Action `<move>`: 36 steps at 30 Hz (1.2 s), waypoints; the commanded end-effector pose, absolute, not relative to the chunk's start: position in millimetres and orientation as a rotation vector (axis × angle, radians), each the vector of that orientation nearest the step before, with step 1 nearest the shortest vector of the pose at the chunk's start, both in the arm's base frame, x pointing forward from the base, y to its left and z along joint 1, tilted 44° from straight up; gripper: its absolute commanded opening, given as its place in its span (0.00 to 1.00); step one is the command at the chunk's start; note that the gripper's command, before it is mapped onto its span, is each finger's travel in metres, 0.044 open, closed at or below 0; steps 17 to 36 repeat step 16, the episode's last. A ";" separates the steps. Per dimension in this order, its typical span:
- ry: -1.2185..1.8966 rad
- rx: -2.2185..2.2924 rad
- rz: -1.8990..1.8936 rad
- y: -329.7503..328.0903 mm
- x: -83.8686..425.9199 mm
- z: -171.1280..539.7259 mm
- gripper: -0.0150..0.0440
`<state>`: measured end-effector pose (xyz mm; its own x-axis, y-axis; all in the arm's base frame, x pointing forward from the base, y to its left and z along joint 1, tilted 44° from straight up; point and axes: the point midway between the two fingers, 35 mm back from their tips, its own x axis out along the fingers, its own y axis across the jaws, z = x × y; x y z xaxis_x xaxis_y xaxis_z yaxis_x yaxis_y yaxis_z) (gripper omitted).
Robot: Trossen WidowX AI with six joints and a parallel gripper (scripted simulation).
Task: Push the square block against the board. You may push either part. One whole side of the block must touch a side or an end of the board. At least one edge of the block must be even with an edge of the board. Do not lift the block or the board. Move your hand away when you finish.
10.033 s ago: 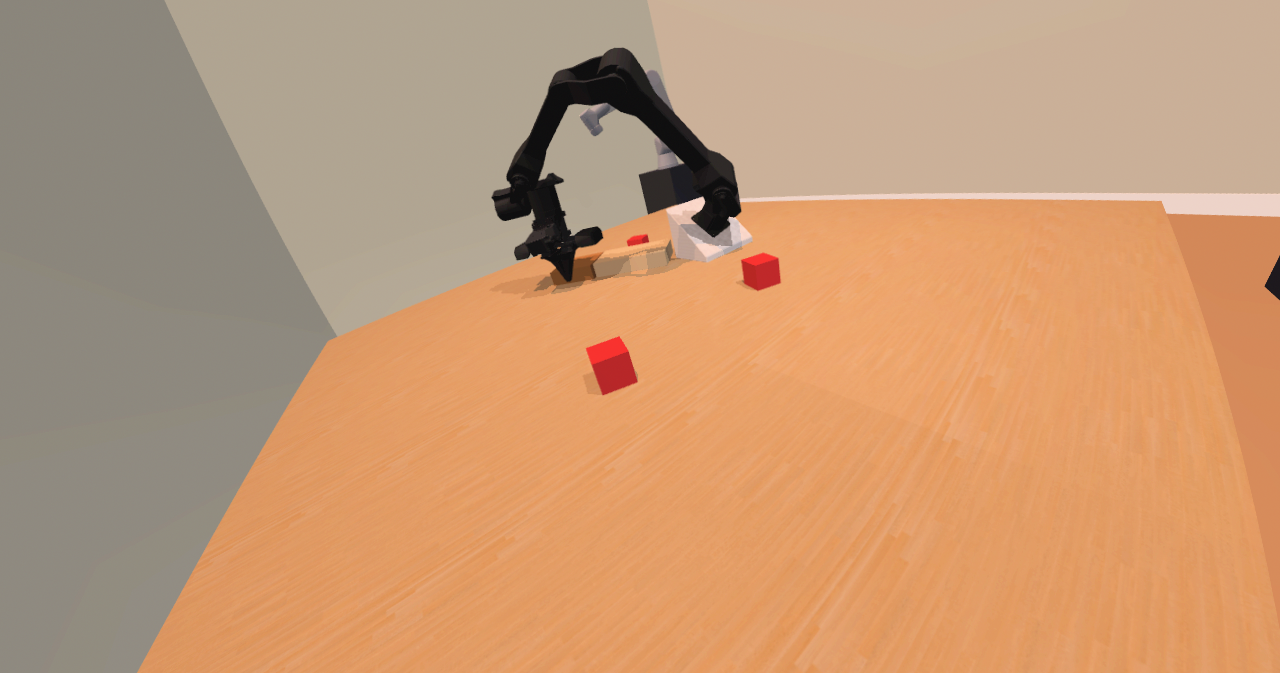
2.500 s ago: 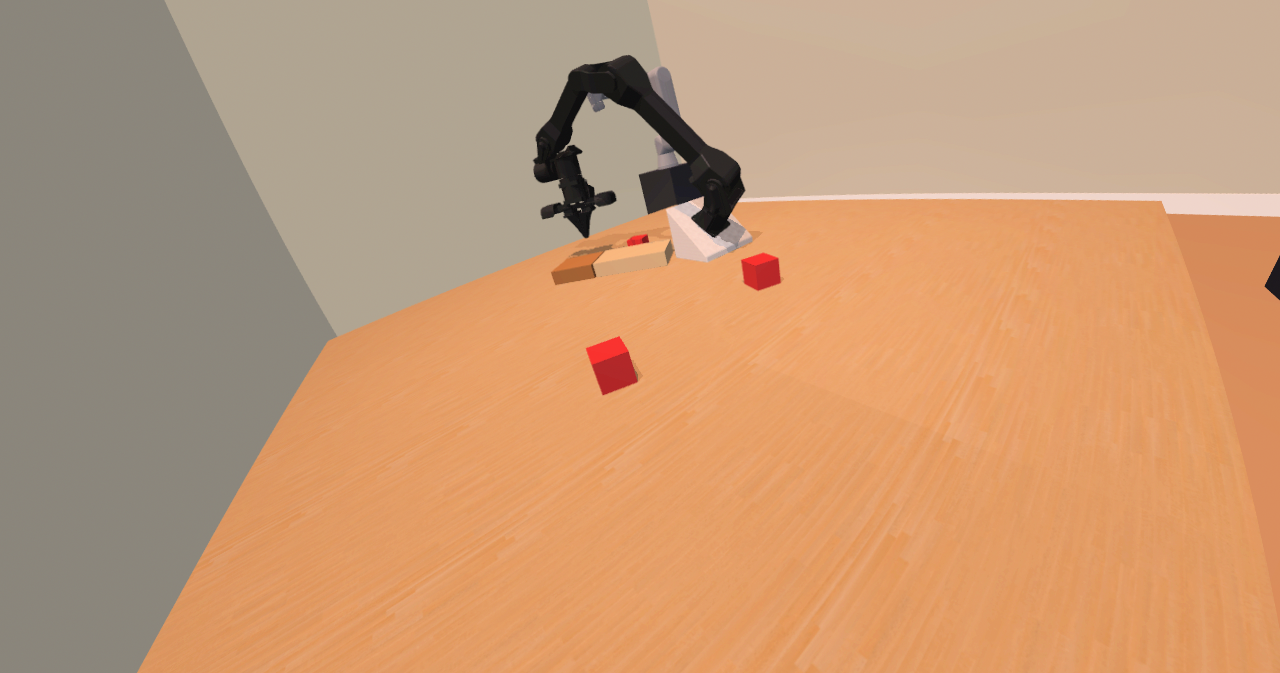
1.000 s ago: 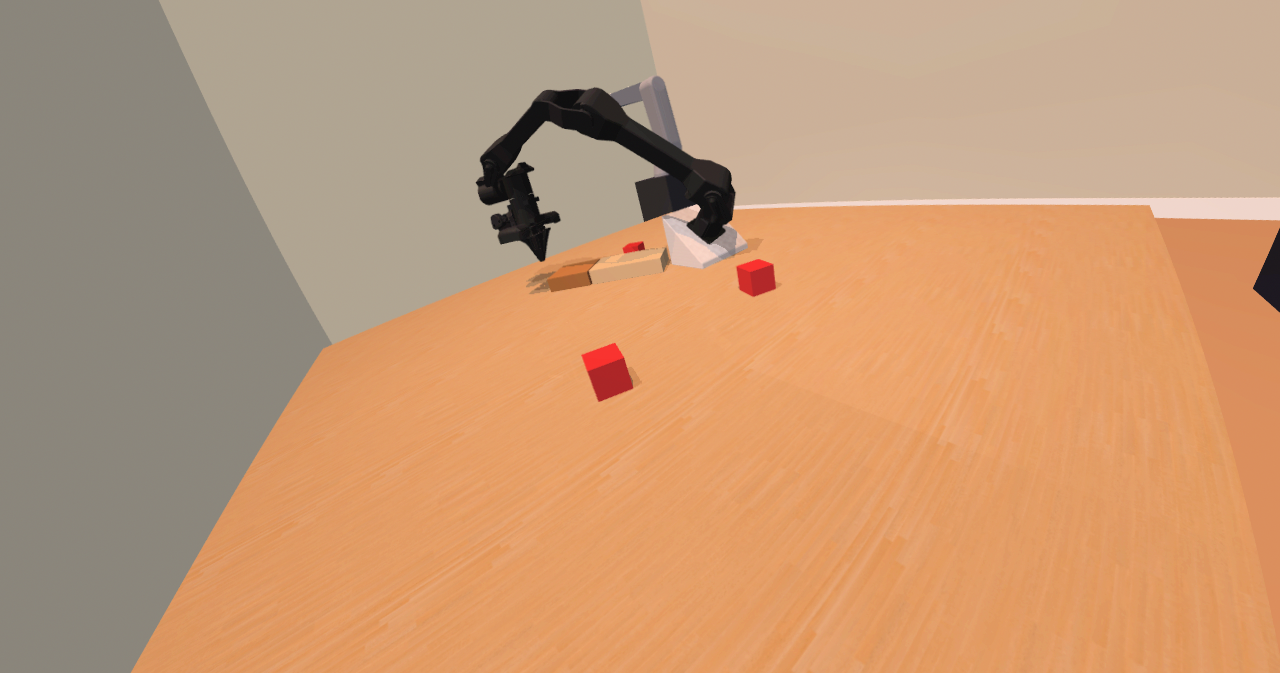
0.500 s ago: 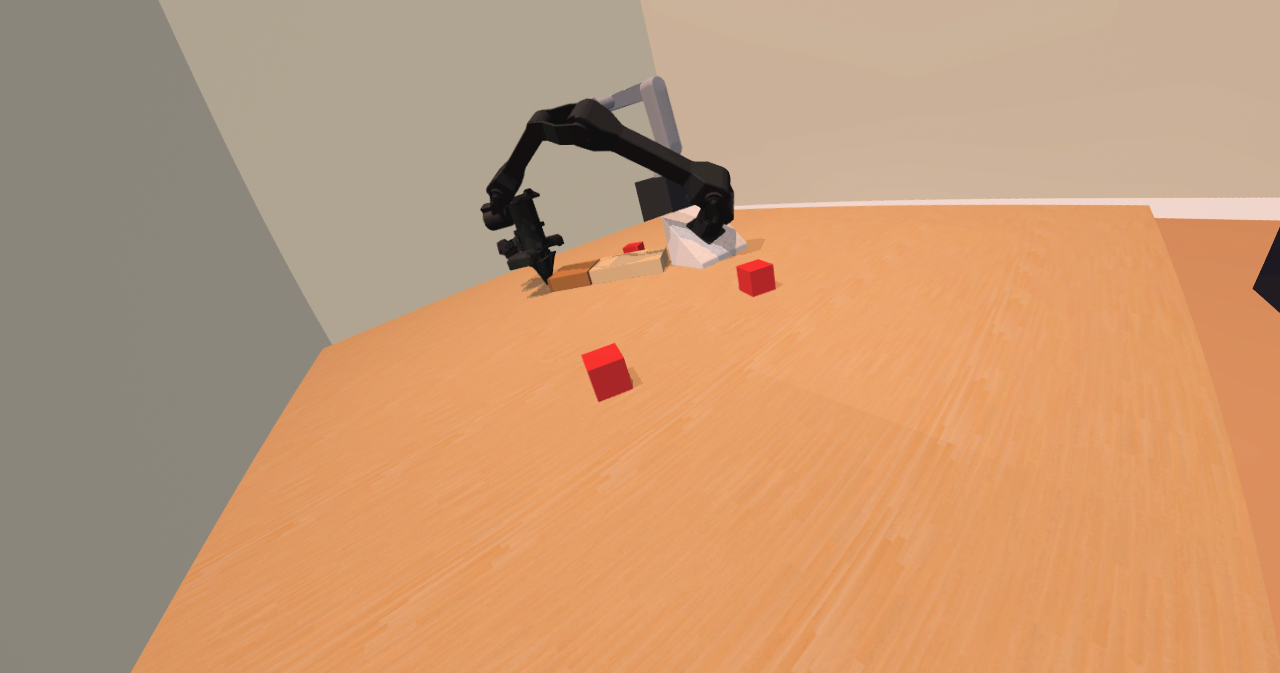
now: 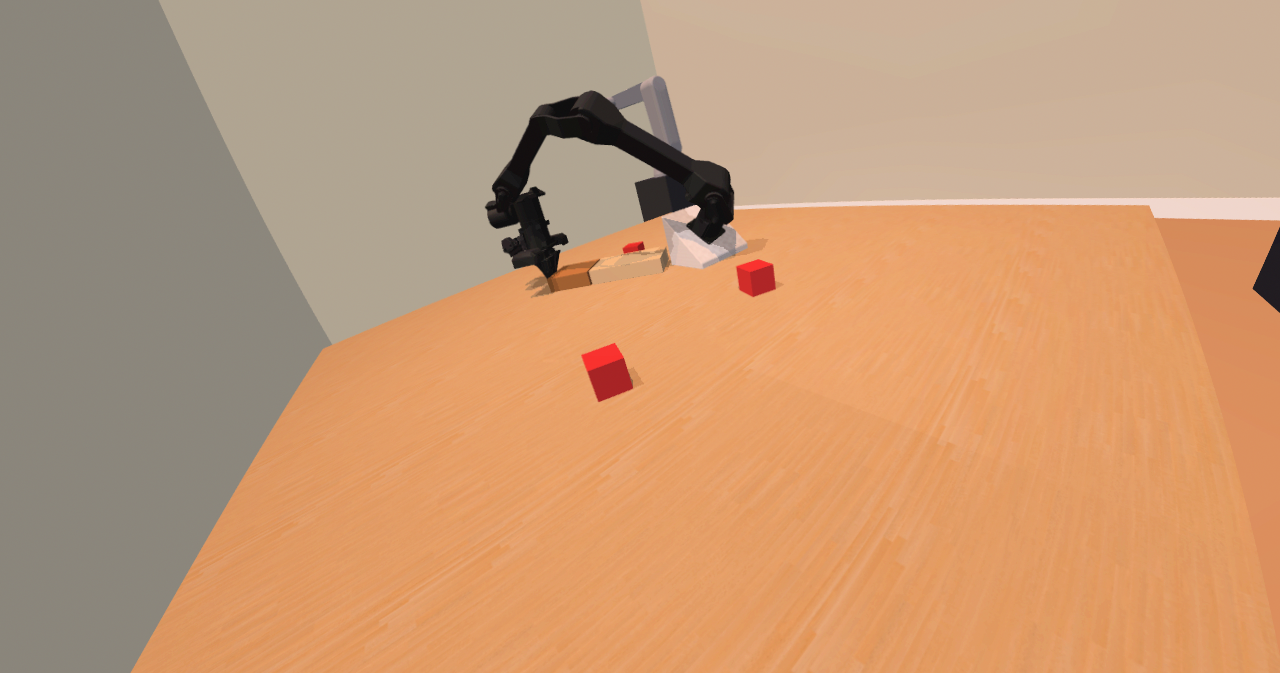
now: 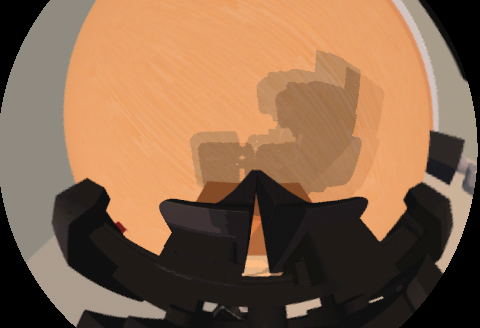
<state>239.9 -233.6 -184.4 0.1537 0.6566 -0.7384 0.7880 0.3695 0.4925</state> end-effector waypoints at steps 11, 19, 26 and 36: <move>1.555 1.344 -0.152 -225.0 232.5 -178.6 0.25; 1.555 1.344 -0.152 -230.4 237.4 -182.0 0.25; 1.555 1.344 -0.152 -230.4 237.4 -182.0 0.25; 1.555 1.344 -0.152 -230.4 237.4 -182.0 0.25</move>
